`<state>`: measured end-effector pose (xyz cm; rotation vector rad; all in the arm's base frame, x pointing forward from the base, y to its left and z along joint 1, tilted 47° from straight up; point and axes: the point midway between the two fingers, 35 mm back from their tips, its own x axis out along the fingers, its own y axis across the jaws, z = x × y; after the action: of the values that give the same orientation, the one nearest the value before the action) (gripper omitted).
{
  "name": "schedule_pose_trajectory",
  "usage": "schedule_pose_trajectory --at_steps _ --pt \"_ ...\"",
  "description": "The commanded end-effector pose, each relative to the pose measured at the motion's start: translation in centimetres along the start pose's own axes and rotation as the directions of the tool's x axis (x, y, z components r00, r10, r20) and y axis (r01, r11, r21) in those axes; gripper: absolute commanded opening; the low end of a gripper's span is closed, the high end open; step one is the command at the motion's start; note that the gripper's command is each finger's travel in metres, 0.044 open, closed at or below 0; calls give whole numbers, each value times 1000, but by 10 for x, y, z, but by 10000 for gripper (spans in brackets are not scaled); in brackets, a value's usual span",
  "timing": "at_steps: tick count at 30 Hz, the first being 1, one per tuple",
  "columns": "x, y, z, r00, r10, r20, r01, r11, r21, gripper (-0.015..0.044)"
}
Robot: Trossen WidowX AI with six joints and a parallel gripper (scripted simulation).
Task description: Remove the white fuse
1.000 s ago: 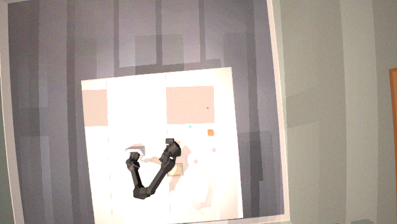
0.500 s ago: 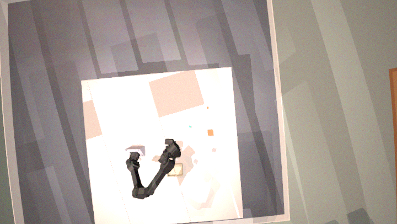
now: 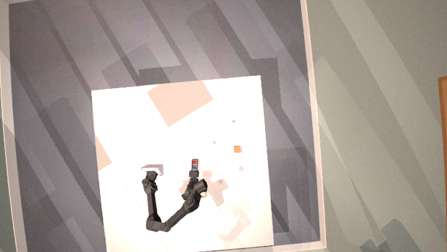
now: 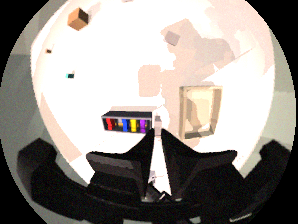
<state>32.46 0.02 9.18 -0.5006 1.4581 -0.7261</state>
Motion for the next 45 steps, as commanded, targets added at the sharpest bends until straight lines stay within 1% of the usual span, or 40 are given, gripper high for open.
schedule_pose_trajectory --at_steps 1,10,17,43,45 --pt "-2 -40 3 1000 -7 6 7 1000 -3 0" --pt "-2 -109 -3 1000 -26 4 26 1000 1 0" --pt "0 -110 -3 1000 -27 4 27 1000 1 0" --pt "38 -112 -3 1000 -28 5 28 1000 1 0" --pt "35 -111 -3 1000 -23 0 23 1000 3 53"
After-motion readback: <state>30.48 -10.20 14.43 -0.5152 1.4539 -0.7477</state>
